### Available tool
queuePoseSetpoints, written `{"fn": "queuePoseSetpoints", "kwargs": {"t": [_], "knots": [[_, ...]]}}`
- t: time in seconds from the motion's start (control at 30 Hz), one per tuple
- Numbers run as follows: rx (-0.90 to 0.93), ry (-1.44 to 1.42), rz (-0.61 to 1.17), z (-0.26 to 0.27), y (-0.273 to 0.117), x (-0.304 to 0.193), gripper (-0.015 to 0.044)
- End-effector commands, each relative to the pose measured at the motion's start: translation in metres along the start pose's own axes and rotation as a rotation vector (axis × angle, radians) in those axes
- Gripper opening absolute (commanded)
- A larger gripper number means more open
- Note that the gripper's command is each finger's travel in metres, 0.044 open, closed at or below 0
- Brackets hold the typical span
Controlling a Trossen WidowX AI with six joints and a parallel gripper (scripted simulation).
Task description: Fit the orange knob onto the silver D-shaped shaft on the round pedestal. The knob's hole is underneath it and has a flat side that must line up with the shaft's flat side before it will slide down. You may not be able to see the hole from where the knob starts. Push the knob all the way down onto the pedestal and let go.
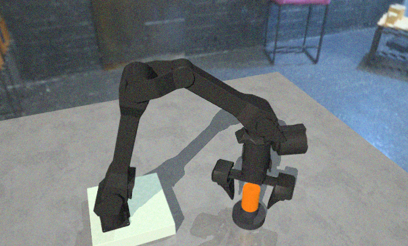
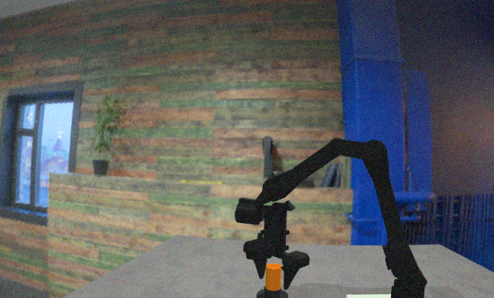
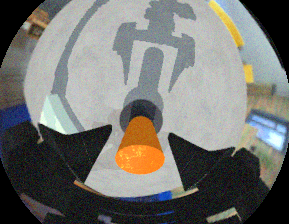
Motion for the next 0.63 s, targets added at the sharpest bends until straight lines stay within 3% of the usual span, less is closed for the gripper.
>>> {"fn": "queuePoseSetpoints", "kwargs": {"t": [0.0,0.07,0.3,0.6], "knots": [[0.000,0.000,0.000,0.000,0.000,0.000,0.0440],[-0.002,0.007,-0.001,-0.001,-0.009,0.001,0.0440],[0.000,0.001,0.000,0.000,-0.094,0.000,0.0440],[0.000,0.000,0.000,-0.003,-0.097,0.001,0.0440]]}}
Point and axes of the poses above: the point midway between the two fingers, 35 mm back from their tips, its own y axis out along the fingers, its own z axis across the jaws, x = y × z, the point moved 1 cm from there along -y, back along the fingers, and after that the axes turned 5 degrees about y, right-handed, at the moved point
